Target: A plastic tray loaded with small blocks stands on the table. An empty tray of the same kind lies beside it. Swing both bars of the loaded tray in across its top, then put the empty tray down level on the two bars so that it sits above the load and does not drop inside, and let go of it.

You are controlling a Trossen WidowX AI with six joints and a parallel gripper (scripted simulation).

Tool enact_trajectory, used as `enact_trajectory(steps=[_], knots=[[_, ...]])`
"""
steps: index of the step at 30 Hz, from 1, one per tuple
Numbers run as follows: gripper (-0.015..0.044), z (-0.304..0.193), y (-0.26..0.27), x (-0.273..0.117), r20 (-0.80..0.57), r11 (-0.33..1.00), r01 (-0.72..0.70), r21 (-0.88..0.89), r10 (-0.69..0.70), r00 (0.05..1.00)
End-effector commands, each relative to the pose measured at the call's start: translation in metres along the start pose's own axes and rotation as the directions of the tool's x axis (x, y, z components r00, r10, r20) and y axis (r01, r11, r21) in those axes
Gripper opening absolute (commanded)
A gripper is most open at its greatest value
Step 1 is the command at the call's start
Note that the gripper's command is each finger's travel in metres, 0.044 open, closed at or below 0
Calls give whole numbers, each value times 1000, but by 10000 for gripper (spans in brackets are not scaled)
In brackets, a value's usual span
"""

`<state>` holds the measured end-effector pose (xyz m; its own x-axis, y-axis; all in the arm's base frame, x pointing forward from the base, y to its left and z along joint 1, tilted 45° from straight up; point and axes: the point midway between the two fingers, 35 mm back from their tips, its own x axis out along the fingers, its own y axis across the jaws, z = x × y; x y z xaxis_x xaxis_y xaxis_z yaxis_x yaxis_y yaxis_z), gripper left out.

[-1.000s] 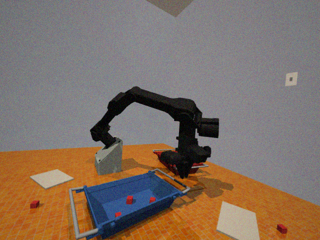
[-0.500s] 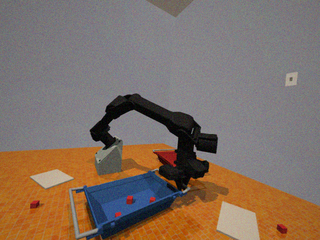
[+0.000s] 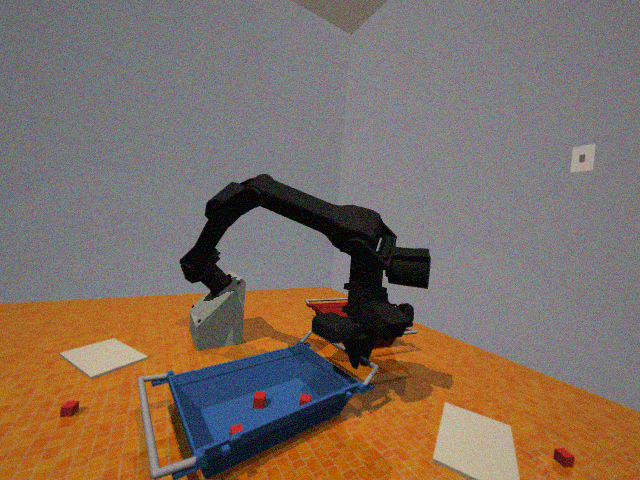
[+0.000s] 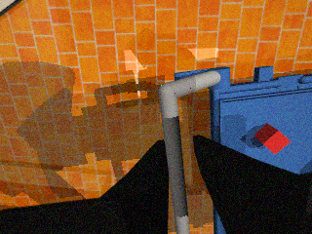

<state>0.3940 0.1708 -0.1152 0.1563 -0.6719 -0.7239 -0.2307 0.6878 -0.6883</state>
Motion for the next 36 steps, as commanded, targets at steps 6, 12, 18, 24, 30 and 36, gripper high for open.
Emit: enact_trajectory(steps=[6,12,18,24,30,36], knots=[[82,2,-31,-3,-1,1000,14,13,-14,1000],[82,2,-53,7,-2,1000,16,13,-16,1000],[82,2,-62,17,-2,1000,17,13,-17,1000],[82,3,-58,-9,-2,1000,15,12,-15,1000],[82,2,-56,-26,-2,1000,14,12,-14,1000],[82,3,-56,-18,0,1000,19,6,-19,1000]])
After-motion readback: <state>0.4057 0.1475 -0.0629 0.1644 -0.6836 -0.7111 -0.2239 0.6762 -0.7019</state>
